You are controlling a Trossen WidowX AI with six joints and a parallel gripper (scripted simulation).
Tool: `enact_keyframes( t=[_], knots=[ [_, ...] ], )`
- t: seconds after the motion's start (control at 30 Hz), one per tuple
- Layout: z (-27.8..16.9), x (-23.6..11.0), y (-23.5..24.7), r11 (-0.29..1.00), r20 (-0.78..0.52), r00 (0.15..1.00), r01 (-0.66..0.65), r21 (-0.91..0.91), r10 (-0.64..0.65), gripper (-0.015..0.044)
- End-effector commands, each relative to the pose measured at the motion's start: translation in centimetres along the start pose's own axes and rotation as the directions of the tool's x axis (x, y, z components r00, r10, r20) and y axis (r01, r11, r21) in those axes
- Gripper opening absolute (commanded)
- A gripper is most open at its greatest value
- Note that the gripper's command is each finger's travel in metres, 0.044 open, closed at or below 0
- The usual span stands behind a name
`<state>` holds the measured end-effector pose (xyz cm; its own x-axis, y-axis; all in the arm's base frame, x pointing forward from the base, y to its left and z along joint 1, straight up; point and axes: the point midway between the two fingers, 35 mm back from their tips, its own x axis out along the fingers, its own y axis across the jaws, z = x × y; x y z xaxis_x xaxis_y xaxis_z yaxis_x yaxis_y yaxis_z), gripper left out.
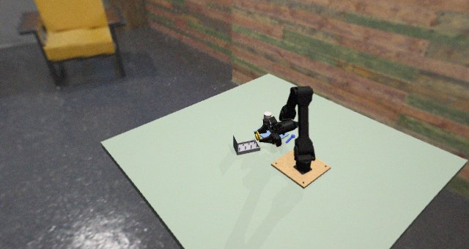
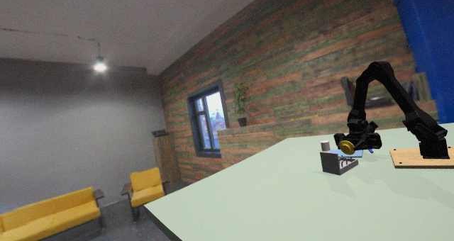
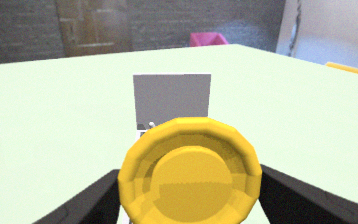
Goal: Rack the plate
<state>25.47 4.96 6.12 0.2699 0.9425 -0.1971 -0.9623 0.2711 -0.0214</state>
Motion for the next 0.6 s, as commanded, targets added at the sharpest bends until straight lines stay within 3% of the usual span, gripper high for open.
enact_keyframes(
  t=[0.0,0.57],
  knots=[
    [0.3,0.6,0.1,1.0,0.003,1.0,0.0,-0.002,0.0,0.0],
    [0.7,2.4,0.1,1.0,-0.003,1.0,-0.005,0.002,0.005,0.0]
  ],
)
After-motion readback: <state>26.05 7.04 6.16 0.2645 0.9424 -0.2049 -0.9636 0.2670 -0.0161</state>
